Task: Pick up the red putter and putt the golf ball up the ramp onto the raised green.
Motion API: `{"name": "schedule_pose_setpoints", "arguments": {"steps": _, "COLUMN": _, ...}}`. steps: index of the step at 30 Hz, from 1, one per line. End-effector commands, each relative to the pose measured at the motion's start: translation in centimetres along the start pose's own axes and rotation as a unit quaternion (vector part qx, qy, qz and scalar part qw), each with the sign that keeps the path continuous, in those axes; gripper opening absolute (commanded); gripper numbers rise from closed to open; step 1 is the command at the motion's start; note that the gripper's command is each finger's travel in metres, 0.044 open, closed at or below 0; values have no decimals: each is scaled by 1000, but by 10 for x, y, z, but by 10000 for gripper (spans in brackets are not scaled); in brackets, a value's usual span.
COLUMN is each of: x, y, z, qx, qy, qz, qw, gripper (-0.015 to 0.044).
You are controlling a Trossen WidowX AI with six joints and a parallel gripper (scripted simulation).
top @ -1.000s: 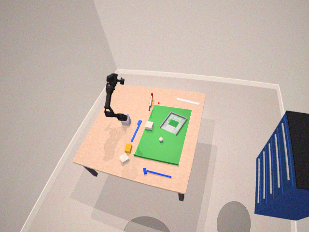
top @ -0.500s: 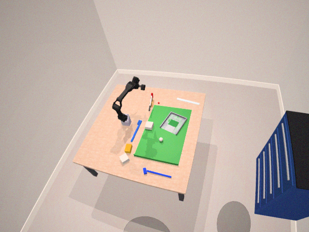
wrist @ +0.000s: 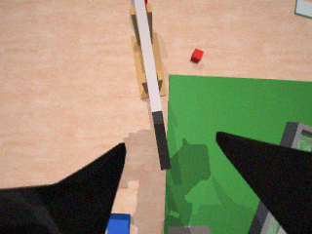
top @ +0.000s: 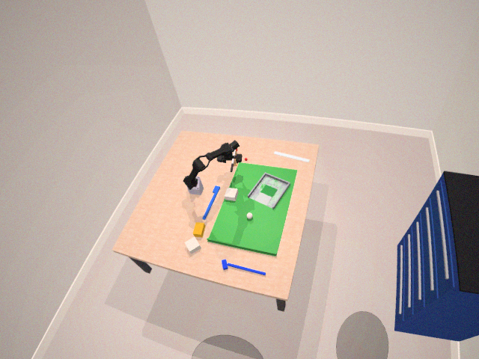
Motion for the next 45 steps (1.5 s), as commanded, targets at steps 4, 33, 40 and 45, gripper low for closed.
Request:
{"name": "schedule_pose_setpoints", "arguments": {"steps": 4, "x": 13, "y": -1, "z": -7, "qx": -23, "qy": 20, "qz": 5, "qw": 1000, "gripper": 440}}
{"name": "schedule_pose_setpoints", "arguments": {"steps": 33, "x": 69, "y": 2, "z": -28, "qx": -23, "qy": 21, "qz": 5, "qw": 999, "gripper": 440}}
{"name": "schedule_pose_setpoints", "arguments": {"steps": 40, "x": 78, "y": 2, "z": -31, "qx": -23, "qy": 22, "qz": 5, "qw": 999, "gripper": 440}}
{"name": "schedule_pose_setpoints", "arguments": {"steps": 45, "x": 75, "y": 1, "z": -29, "qx": -20, "qy": 20, "qz": 5, "qw": 1000, "gripper": 335}}
Point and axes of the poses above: the point midway between the two fingers, 35 mm back from their tips, its own x axis out along the fingers, its own y axis across the jaws, z = x × y, the point moved 7 cm from there along -x, back along the fingers, and after that the axes turned 10 degrees about x, right-handed, at the moved point
